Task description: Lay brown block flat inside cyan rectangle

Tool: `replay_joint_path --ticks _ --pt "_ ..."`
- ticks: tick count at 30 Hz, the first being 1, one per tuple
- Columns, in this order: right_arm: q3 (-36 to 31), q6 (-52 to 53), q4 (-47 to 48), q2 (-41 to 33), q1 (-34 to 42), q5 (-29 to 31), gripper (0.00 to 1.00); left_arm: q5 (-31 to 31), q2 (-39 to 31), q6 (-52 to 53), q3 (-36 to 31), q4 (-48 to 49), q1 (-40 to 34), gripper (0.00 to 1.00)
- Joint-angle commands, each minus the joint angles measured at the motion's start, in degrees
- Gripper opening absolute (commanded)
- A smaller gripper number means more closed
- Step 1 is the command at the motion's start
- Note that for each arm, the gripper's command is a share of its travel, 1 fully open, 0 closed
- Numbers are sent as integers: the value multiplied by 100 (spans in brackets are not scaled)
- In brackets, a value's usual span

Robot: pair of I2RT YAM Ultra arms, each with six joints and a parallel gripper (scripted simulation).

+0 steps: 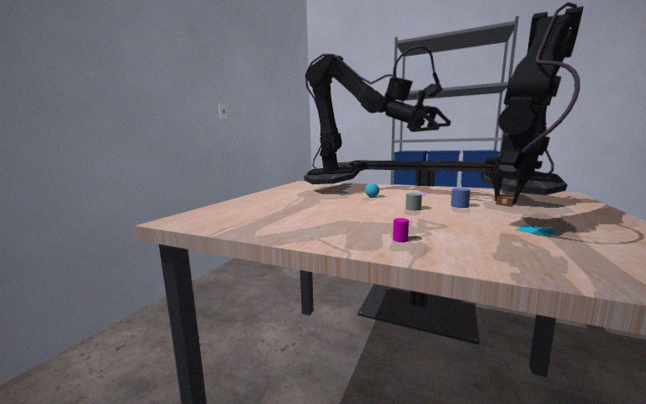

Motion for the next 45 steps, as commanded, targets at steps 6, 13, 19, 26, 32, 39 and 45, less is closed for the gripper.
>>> replay_joint_path --ticks 6,13,19,26,32,39,45 --pt "-395 -1001 2500 896 -1638 -1024 100 65 -199 1154 -182 58 1059 27" --pt "-391 -952 2846 1189 -1852 -1157 100 -120 -197 1519 -176 20 1017 27" --pt "-381 -933 2878 1193 -1867 -1163 100 -265 -199 2033 -187 106 920 27" --pt "-378 -931 2885 1199 -1861 -1165 100 -199 -251 1990 -294 159 954 27" --pt "-378 -931 2886 1200 -1861 -1166 100 -198 -123 2036 -327 233 967 27" --pt "-377 -931 2886 1200 -1861 -1166 100 -194 79 2057 -485 576 1017 27" --pt "-377 -931 2886 1200 -1861 -1166 100 -194 166 2057 -516 697 1021 27"
